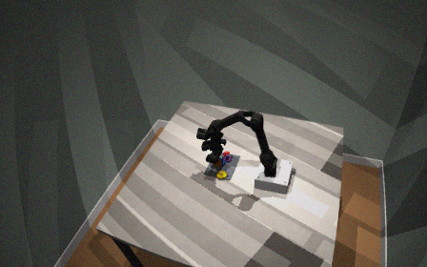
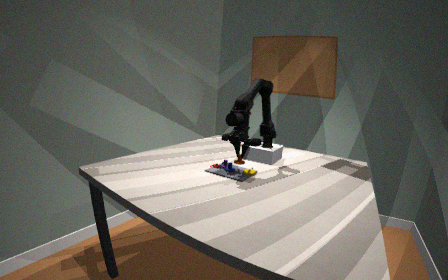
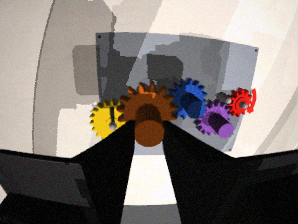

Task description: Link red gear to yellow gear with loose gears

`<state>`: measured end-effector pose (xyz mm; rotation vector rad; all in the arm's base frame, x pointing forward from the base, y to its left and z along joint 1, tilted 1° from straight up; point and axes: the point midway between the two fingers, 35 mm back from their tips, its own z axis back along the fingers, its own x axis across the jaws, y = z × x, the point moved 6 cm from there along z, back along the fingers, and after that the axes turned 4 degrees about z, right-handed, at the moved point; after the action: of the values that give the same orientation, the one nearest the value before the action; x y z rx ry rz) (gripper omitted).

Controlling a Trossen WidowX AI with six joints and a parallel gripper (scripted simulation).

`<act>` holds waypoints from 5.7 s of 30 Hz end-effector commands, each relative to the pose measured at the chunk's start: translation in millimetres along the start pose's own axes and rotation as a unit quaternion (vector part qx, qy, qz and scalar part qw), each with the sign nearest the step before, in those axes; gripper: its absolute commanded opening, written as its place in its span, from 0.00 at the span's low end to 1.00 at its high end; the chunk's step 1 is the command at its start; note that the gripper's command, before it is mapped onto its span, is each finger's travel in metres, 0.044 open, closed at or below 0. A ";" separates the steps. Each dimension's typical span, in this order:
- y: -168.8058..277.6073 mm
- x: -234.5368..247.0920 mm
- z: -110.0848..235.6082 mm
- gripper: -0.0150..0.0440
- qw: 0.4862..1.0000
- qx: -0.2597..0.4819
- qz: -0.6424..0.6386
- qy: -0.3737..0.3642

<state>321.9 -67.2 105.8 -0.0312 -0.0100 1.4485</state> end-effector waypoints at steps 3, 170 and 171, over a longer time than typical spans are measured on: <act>1.3 -1.9 0.3 0.25 1.000 0.001 0.004 -0.001; 6.2 51.7 48.8 1.00 1.000 0.001 0.008 -0.004; 8.1 67.0 51.1 1.00 1.000 0.001 0.008 -0.004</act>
<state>318.5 -39.0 148.7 -0.0207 -0.0066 1.4486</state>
